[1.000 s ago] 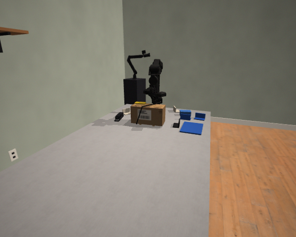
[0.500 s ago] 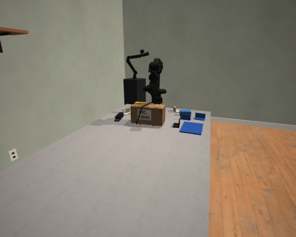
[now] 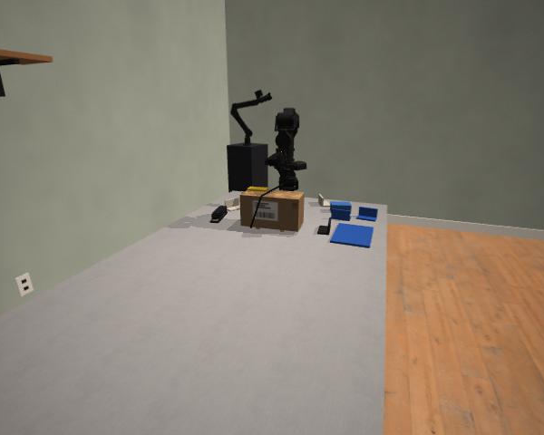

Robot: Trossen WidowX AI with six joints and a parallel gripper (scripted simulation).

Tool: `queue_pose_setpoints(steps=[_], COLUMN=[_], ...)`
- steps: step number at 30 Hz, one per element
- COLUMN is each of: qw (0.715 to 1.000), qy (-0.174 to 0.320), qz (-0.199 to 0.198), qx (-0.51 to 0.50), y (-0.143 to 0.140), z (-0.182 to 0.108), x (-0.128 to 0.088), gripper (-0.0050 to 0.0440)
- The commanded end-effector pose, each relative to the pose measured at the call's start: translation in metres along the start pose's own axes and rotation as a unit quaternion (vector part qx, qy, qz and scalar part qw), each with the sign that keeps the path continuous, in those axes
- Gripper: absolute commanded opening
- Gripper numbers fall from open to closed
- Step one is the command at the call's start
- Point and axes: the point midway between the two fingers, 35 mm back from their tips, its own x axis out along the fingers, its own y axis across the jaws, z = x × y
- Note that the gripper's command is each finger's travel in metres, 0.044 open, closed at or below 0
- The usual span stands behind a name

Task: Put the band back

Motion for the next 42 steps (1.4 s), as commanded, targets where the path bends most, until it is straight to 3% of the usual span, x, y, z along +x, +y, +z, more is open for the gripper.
queue_pose_setpoints(steps=[1,21,42], qw=[1.000,1.000,1.000], qy=[0.001,0.001,0.001], qz=[0.001,0.001,0.001], qx=[0.002,0.002,0.002], y=[-0.007,-0.007,-0.025], z=[-0.013,-0.017,0.003], x=[-0.001,-0.002,-0.002], gripper=[0.0000,0.0000,0.0000])
